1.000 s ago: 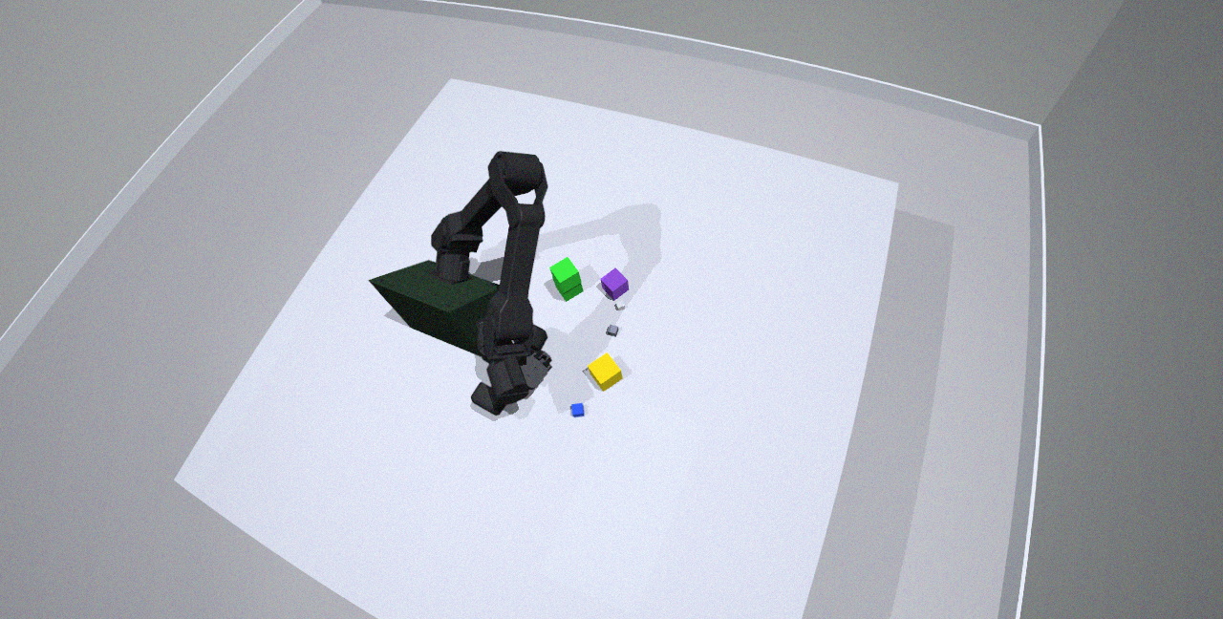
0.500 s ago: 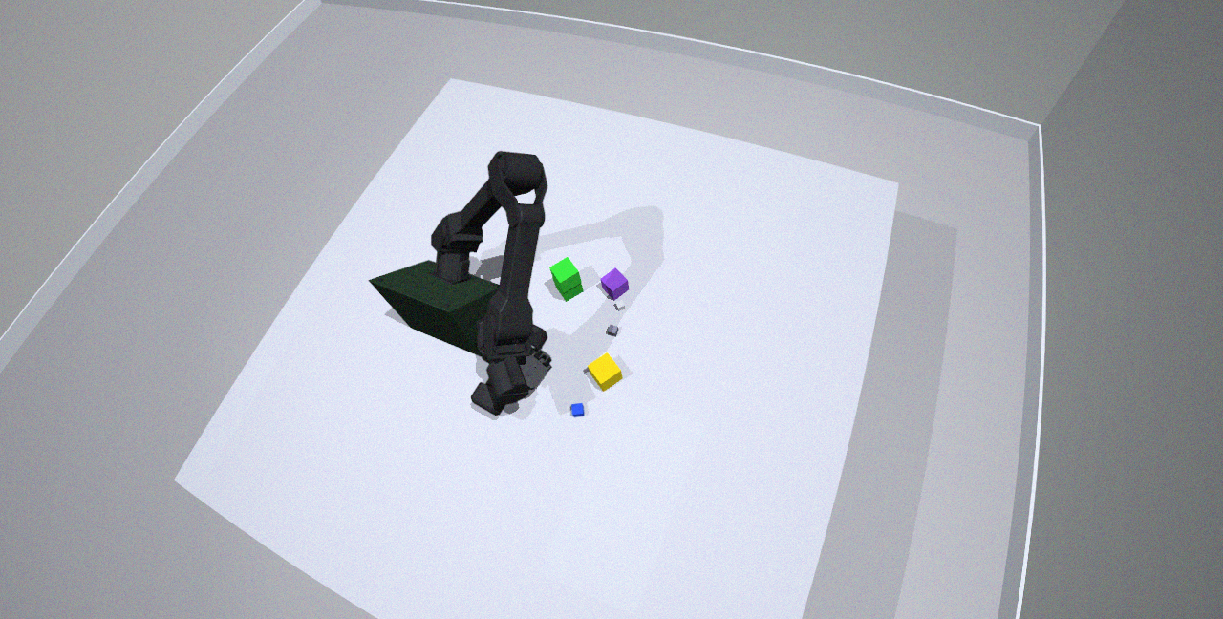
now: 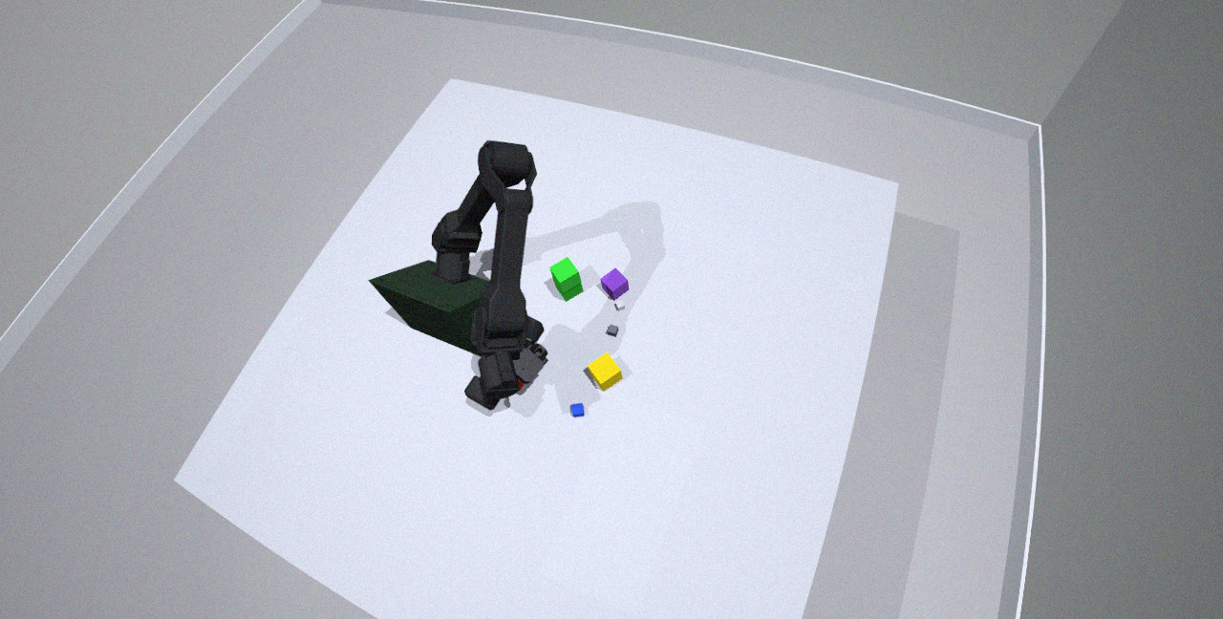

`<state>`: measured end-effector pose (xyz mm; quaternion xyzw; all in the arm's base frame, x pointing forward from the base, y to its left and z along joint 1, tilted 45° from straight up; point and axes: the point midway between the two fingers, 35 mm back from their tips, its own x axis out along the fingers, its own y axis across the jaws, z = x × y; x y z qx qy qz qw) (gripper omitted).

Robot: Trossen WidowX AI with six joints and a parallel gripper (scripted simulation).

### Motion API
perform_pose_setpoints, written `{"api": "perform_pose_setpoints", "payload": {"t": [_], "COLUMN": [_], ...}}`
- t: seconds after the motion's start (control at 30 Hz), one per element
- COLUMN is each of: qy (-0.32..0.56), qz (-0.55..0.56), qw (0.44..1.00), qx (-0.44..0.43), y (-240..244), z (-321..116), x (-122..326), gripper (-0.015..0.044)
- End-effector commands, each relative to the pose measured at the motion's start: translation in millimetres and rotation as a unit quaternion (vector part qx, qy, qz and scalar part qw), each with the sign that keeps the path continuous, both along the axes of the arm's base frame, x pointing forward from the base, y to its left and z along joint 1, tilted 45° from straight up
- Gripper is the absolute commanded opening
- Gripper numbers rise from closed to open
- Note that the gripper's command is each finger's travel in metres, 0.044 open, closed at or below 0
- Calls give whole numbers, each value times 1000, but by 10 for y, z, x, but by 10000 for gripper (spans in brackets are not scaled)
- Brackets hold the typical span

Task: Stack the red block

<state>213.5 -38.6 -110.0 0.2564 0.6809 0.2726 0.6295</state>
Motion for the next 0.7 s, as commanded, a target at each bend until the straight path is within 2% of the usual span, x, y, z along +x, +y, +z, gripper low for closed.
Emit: {"api": "perform_pose_setpoints", "payload": {"t": [0.0, 0.37, 0.67], "qy": [-2, -2, -2], "qz": [2, 2, 2], "qw": [1000, 1000, 1000], "qx": [-3, -4, -5], "y": [-154, -564, -590], "z": [150, 572, 599], "x": [22, 65, 82], "gripper": [0, 0, 0]}}
